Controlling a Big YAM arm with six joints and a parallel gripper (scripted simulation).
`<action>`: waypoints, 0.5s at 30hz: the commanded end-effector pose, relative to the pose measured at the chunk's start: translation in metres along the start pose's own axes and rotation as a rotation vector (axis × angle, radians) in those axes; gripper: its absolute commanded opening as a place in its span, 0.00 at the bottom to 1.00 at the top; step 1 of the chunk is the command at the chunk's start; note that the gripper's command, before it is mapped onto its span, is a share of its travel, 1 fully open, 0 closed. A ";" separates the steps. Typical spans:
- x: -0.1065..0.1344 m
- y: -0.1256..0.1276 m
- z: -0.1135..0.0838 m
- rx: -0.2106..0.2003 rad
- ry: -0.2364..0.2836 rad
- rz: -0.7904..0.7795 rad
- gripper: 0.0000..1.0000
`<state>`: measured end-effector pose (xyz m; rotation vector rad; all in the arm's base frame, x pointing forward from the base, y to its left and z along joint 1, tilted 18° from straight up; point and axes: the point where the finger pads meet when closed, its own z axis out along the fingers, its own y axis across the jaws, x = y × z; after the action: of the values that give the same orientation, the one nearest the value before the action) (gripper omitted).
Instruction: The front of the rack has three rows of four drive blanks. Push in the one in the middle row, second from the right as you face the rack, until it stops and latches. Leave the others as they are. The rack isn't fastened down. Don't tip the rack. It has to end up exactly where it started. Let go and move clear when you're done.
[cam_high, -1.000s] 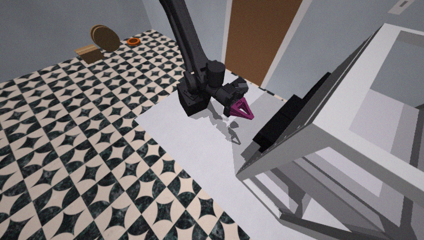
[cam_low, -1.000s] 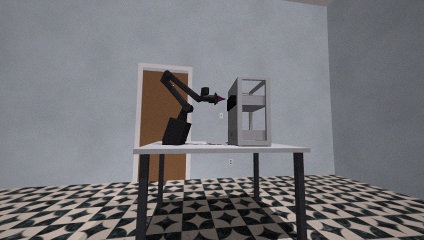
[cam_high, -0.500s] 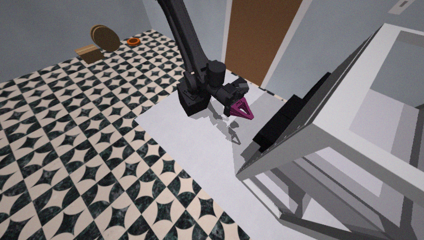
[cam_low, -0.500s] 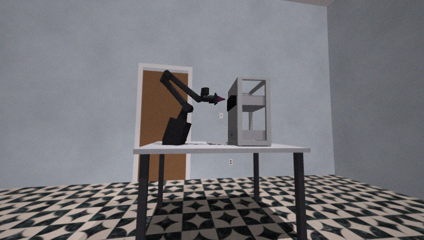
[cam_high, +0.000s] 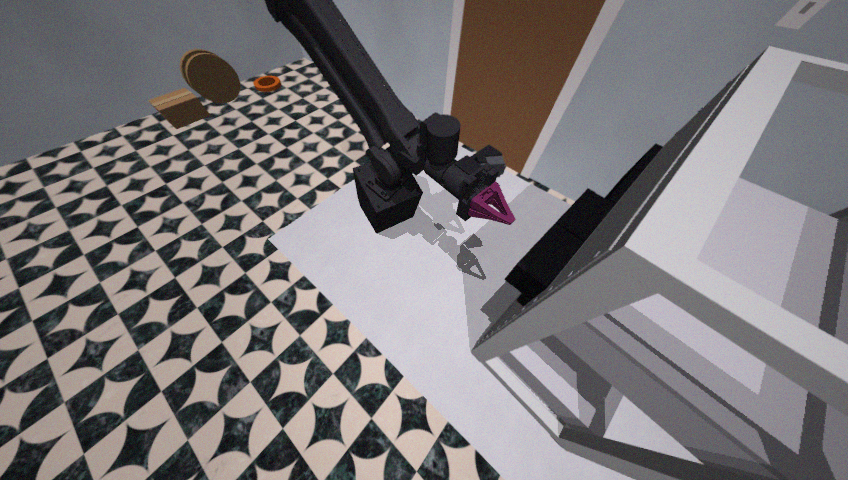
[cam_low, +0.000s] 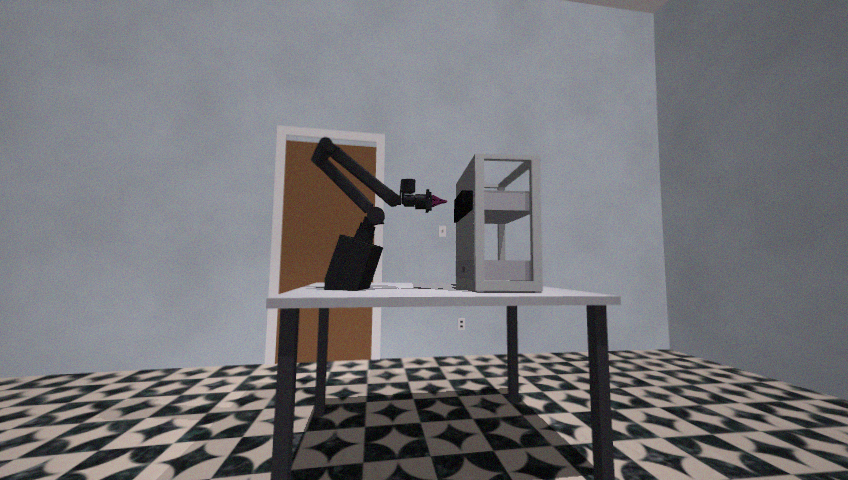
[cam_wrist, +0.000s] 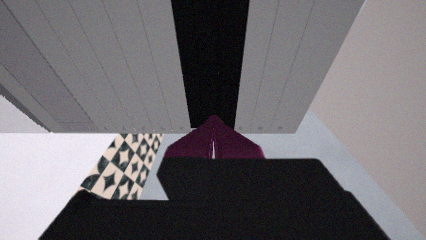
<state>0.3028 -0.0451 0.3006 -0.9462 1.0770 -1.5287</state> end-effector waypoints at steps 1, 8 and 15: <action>-0.022 -0.002 -0.003 0.016 -0.034 -0.019 0.00; -0.049 0.002 -0.011 0.015 -0.034 -0.018 0.00; -0.064 0.004 -0.015 0.014 -0.033 -0.018 0.00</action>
<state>0.3019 0.0072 0.2866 -0.9611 1.0762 -1.5199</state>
